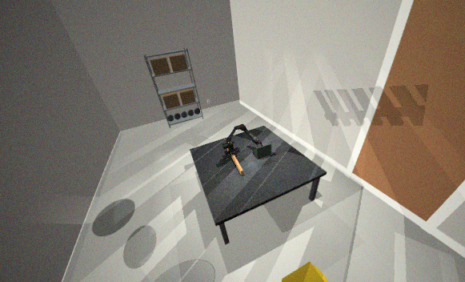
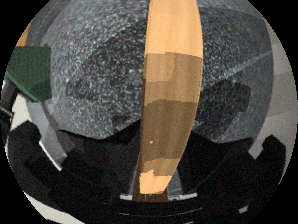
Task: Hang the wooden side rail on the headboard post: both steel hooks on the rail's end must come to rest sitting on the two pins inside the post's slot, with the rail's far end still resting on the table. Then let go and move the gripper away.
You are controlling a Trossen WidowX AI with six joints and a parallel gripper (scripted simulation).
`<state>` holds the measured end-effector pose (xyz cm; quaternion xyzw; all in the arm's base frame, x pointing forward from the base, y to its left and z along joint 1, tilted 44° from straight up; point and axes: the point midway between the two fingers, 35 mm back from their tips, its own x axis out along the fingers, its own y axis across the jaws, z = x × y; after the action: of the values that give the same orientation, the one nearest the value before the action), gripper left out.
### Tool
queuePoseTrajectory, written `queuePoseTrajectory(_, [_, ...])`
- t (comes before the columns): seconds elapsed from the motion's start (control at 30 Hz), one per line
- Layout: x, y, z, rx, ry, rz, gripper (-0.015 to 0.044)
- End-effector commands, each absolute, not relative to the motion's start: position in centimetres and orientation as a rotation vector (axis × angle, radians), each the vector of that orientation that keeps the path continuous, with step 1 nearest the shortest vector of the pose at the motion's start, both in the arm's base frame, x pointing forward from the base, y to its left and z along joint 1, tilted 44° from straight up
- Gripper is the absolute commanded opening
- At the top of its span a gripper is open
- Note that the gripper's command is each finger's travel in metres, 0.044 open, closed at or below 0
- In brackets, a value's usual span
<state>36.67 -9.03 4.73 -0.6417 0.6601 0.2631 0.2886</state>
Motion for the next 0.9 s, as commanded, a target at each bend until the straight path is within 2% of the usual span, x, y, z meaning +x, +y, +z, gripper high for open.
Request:
queuePoseTrajectory(0.0, [36.95, -8.94, 5.12, -1.723, 1.757, 0.698, 0.0])
queuePoseTrajectory(0.87, [36.87, -9.15, 5.32, -1.723, 1.757, 0.698, 0.0])
